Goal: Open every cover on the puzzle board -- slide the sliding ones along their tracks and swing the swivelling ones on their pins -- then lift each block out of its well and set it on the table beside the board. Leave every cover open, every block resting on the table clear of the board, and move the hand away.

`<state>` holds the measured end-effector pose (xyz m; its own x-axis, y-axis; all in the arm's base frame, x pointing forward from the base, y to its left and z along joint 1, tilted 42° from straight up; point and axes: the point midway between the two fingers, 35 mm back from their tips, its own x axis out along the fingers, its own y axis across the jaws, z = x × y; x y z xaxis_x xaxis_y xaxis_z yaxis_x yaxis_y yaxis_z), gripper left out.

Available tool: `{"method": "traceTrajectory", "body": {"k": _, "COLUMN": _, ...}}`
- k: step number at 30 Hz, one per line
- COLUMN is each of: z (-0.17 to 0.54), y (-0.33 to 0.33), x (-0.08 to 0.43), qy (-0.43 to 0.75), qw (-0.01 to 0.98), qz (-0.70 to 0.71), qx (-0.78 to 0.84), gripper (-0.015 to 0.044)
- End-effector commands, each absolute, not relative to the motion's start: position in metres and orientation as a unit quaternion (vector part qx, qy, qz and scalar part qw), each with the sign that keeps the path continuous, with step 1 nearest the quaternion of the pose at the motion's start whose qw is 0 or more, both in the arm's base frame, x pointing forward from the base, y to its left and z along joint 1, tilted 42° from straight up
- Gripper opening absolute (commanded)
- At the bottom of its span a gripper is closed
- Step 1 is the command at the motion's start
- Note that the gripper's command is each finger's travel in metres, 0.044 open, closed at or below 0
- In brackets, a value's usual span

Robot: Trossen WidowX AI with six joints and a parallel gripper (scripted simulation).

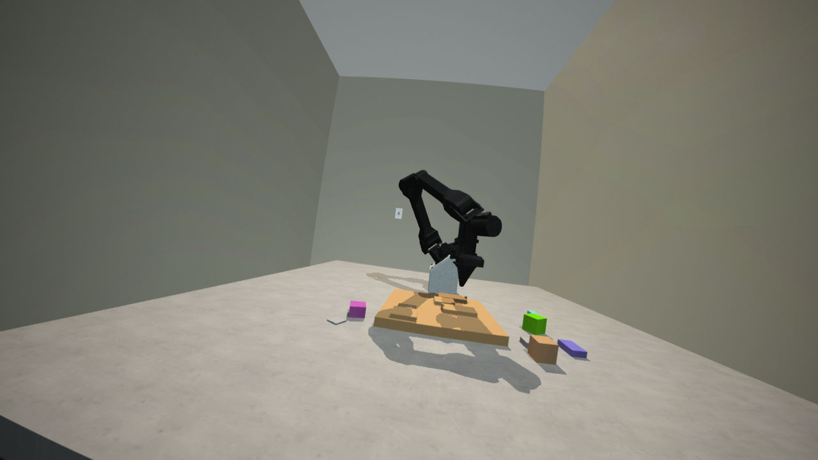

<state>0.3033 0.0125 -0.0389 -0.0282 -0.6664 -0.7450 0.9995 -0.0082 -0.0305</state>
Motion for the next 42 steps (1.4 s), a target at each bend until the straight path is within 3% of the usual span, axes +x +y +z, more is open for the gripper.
{"method": "traceTrajectory", "body": {"k": 1, "z": -0.04, "y": 0.015, "x": 0.3, "qy": 0.277, "qw": 0.631, "qz": -0.659, "qx": 0.302, "gripper": 0.0}}
{"method": "traceTrajectory", "body": {"k": 42, "z": -0.055, "y": 0.002, "x": 0.3, "qy": 0.277, "qw": 0.631, "qz": -0.659, "qx": 0.302, "gripper": 0.0}}
